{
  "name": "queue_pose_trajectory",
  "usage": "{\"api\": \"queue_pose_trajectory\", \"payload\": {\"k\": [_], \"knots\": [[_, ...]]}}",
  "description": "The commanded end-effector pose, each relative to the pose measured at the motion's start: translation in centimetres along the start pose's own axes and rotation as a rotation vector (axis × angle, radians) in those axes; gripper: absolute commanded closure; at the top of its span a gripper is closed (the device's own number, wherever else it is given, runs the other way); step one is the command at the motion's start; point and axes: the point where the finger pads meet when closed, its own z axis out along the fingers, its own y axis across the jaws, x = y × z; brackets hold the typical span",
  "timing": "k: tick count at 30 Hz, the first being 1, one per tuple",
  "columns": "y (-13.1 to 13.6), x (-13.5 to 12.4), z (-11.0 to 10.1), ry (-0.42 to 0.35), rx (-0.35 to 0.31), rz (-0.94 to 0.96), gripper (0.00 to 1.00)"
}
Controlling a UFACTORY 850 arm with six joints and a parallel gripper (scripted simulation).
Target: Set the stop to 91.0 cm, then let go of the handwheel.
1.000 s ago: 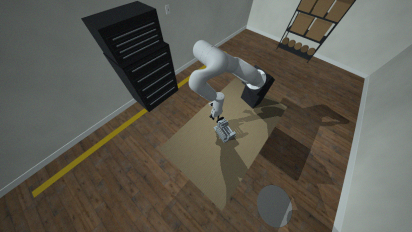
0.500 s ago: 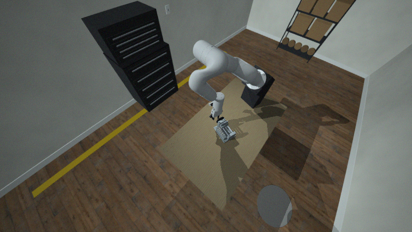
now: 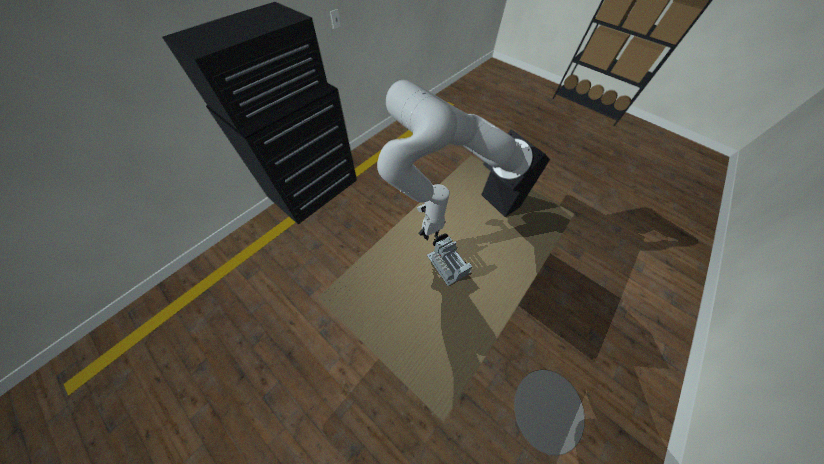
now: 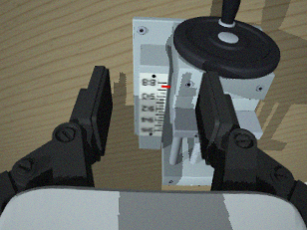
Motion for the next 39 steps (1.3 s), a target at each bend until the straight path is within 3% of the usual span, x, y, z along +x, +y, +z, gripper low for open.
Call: {"api": "queue_pose_trajectory", "payload": {"k": [1, 6, 11, 14, 24, 26, 31, 39], "knots": [[0.0, 0.0, 0.0, 0.0, 0.0, 0.0, 0.43], [0.4, 0.2, 0.0, 0.0, 0.0, 0.0, 0.43], [5.9, 2.6, 0.0, 0.0, 0.0, 0.0, 0.43], [6.9, 3.0, 0.0, 0.0, 0.0, 0.0, 0.43], [6.9, 3.0, 0.0, 0.0, 0.0, 0.0, 0.43], [6.9, 3.0, 0.9, 0.0, 0.0, 0.0, 0.43], [6.9, 3.0, 5.5, 0.0, 0.0, 0.0, 0.43], [6.9, 3.0, 5.9, 0.0, 0.0, 0.0, 0.43]]}}
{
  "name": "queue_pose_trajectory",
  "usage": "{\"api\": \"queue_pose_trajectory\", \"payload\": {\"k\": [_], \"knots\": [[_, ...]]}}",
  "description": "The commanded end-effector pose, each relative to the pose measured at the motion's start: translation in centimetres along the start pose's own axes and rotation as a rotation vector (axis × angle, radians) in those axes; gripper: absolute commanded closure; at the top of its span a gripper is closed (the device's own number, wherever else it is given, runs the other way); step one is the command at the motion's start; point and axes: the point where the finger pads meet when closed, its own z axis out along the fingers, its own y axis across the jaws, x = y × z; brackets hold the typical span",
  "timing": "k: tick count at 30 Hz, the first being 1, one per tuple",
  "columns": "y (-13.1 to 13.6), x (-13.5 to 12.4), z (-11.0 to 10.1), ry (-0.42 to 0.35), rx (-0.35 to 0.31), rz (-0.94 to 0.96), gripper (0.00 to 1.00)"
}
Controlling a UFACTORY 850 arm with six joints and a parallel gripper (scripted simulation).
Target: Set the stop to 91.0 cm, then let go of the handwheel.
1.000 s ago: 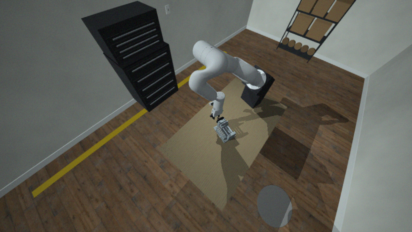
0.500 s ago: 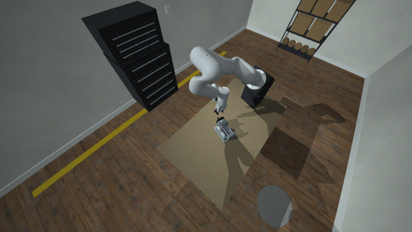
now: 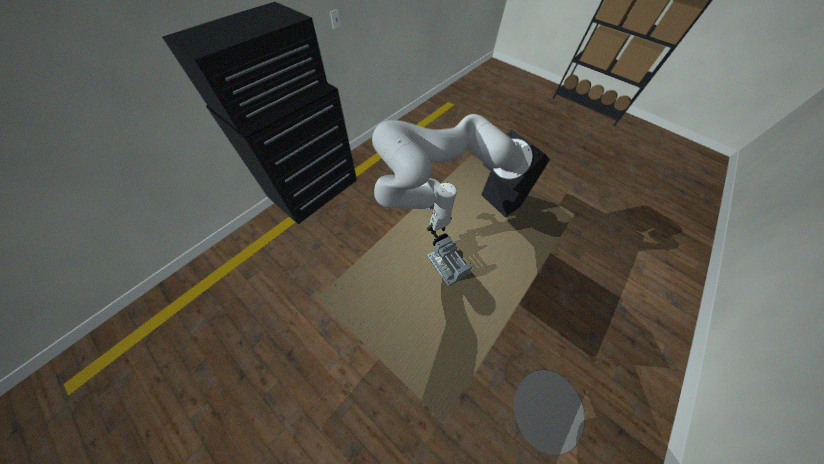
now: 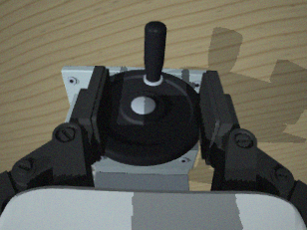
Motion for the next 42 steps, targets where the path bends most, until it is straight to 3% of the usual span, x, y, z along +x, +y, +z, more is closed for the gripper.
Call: {"api": "queue_pose_trajectory", "payload": {"k": [1, 15, 30, 42], "knots": [[0.0, 0.0, 0.2, 0.0, 0.001, 0.0, 0.43], [0.0, 0.0, 1.4, 0.0, 0.001, 0.0, 0.43], [0.0, 0.0, 6.4, 0.0, 0.001, 0.0, 0.43], [0.0, 0.0, 7.2, 0.0, 0.001, 0.0, 0.43]]}}
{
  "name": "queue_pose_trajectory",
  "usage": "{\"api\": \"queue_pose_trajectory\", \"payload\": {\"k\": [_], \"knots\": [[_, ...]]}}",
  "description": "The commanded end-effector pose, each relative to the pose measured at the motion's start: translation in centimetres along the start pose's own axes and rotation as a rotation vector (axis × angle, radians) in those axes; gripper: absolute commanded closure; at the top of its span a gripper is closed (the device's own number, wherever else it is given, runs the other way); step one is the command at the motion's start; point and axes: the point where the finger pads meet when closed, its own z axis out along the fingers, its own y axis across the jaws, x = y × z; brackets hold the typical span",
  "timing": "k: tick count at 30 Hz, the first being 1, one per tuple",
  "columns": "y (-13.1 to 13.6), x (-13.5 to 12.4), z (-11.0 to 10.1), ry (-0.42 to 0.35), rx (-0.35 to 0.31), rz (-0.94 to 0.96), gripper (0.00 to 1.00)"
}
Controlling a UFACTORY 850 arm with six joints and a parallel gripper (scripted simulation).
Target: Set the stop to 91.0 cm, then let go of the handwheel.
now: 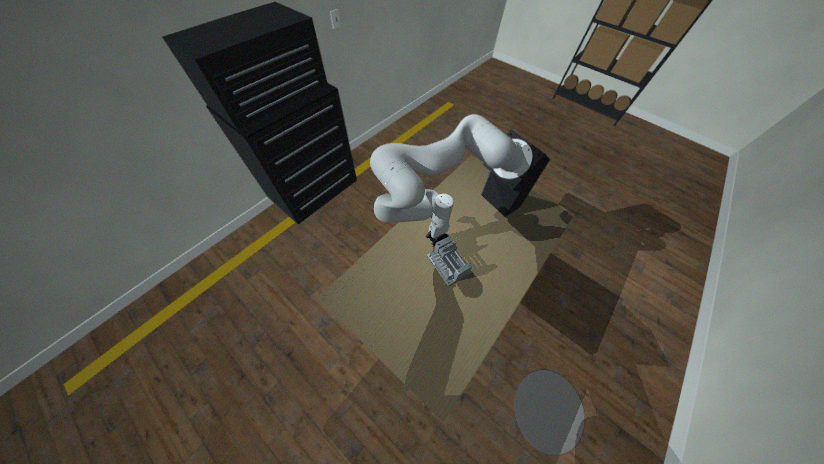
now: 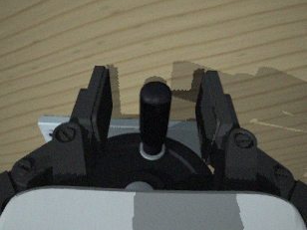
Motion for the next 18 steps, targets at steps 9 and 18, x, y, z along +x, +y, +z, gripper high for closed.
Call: {"api": "queue_pose_trajectory", "payload": {"k": [9, 18], "knots": [[0.01, 0.0, 0.06, 0.0, 0.0, 0.0, 0.43], [0.01, 0.0, 0.06, 0.0, 0.0, 0.0, 0.94]]}}
